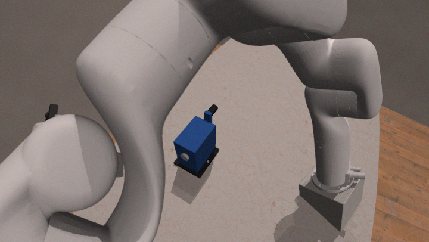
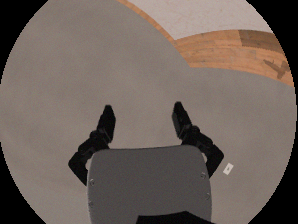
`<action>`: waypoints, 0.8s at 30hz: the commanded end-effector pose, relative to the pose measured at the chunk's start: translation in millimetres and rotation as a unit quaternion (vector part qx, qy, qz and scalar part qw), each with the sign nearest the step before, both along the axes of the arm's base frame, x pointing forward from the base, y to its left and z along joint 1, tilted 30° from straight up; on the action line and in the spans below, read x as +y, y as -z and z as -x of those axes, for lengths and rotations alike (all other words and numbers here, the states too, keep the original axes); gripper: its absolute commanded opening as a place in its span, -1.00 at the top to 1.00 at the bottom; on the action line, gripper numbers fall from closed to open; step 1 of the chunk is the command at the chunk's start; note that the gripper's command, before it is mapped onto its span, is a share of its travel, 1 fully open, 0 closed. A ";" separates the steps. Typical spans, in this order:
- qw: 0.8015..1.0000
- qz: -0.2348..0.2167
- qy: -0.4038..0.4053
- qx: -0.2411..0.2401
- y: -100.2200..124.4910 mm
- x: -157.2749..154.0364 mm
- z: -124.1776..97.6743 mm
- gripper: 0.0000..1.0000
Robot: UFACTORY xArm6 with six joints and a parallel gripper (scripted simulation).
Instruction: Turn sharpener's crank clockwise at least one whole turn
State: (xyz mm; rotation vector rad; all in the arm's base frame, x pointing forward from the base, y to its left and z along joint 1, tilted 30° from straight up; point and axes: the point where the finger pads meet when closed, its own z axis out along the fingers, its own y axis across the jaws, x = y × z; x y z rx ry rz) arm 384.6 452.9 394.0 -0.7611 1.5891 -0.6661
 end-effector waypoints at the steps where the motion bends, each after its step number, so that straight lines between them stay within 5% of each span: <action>1: 1.000 -0.002 0.000 -0.001 -1.8 0.3 0.5 -1.00; 18: 1.000 -0.002 0.000 0.000 -1.8 0.0 0.4 -1.00; 24: 0.996 -0.060 0.051 0.035 -1.3 -46.3 -22.7 -1.00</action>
